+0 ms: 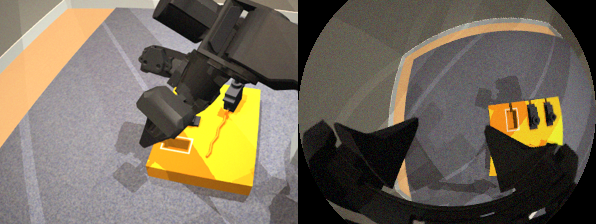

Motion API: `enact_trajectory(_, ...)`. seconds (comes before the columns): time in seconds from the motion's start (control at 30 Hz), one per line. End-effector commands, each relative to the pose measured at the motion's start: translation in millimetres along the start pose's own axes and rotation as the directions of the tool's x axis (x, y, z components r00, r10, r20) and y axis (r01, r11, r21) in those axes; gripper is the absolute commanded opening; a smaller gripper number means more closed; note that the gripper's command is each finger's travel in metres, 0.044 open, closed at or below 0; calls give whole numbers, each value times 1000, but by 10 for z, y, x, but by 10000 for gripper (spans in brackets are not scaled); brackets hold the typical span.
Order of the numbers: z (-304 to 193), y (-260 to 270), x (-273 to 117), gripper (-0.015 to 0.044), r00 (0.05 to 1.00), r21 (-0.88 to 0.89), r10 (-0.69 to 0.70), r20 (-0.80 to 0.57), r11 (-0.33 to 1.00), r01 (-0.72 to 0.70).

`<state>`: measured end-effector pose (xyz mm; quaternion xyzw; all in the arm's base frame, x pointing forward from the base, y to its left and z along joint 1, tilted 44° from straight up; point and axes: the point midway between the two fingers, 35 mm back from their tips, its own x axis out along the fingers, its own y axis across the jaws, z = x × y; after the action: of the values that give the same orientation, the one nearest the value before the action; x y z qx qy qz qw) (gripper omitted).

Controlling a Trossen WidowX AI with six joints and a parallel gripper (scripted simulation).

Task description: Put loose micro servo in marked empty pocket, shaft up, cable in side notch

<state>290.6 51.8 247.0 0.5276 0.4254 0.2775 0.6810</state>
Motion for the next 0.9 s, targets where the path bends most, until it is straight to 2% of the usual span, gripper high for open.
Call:
enact_trajectory(0.0,5,-8,0,426,1000,-4,-2,1,1000,2)
enact_trajectory(0.03,14,-25,0,440,1000,-13,-7,3,1000,7)
enact_trajectory(0.27,153,-288,-17,440,996,-69,-84,36,994,86)
enact_trajectory(0.57,296,-725,-62,440,979,-295,-199,41,934,202)
enact_trajectory(0.87,360,-1166,-136,440,952,-512,-307,13,815,270)
